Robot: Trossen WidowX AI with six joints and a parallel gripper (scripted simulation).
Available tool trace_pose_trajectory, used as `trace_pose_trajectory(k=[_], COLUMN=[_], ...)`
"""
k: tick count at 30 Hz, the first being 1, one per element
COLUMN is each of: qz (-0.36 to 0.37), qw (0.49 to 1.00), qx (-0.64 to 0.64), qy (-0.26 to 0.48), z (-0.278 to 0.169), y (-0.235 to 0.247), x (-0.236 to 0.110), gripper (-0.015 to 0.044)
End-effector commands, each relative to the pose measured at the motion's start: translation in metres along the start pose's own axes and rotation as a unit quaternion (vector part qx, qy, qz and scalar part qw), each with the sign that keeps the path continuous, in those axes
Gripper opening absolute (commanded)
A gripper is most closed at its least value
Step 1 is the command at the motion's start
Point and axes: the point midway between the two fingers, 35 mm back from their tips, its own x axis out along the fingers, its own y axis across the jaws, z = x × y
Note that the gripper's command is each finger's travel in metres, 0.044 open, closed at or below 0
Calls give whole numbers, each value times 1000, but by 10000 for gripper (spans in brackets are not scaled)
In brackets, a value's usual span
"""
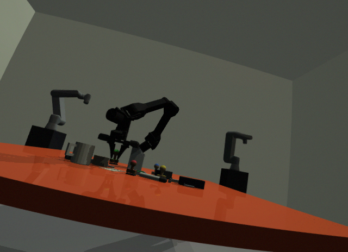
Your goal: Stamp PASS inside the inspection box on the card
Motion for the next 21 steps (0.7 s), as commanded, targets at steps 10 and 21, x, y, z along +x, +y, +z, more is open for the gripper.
trace_pose_trajectory(k=[10,21], qz=[-4,-4], qw=[1000,1000], qx=[-5,-5], qy=[-5,-5], z=[3,3], y=[0,0], x=[-24,-43], gripper=[0,0])
